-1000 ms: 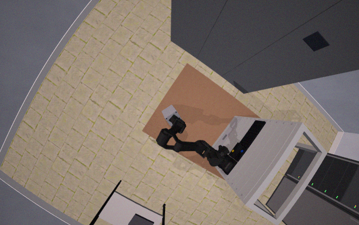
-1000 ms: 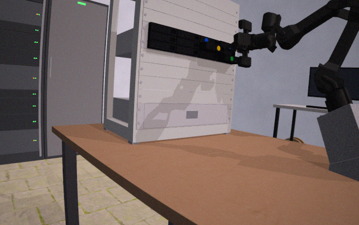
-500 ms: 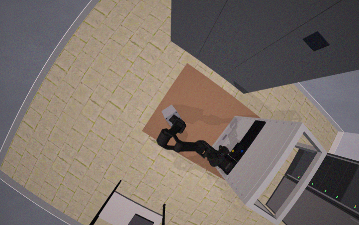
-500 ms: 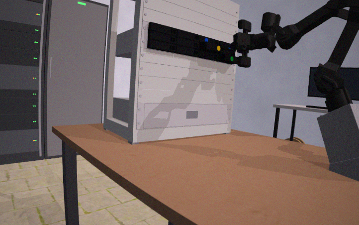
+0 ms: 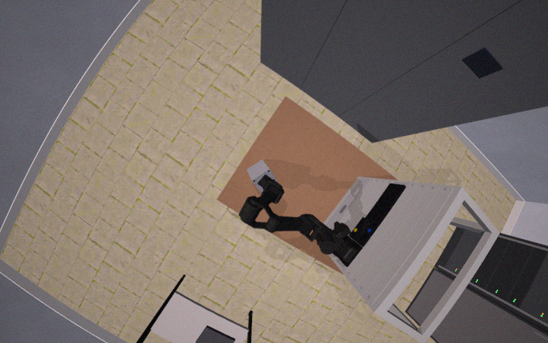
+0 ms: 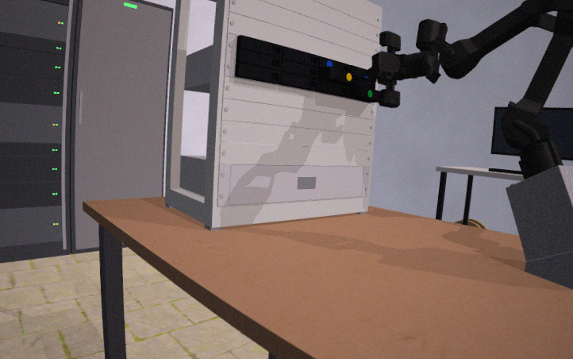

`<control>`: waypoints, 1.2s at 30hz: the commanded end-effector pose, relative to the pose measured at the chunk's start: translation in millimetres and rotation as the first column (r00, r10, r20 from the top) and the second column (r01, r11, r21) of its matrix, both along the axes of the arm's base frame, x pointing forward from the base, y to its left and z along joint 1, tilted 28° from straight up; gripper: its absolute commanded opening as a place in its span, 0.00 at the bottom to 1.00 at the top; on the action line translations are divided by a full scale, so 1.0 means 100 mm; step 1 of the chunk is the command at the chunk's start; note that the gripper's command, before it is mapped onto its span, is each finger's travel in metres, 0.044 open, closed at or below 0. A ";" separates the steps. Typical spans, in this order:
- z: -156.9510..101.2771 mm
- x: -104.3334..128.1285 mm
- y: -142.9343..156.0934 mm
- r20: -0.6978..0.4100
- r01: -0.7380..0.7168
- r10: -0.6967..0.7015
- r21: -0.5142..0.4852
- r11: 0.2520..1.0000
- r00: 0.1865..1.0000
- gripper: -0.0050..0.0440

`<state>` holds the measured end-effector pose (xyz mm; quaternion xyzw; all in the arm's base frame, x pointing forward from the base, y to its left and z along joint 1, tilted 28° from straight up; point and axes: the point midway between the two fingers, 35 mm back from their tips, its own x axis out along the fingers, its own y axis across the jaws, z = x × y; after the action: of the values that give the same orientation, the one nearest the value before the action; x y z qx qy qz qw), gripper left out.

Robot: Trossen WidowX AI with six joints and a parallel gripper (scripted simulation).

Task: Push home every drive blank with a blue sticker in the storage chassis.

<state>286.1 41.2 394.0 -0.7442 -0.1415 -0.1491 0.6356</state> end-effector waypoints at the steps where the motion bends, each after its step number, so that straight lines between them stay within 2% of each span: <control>1: 0.18 -0.07 0.03 0.049 -0.022 0.021 0.004 1.000 0.999 0.10; 36: 0.21 -0.05 0.04 0.049 -0.022 0.021 0.004 1.000 0.999 0.10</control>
<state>288.0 42.2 396.0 -0.7443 -0.1414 -0.1485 0.6356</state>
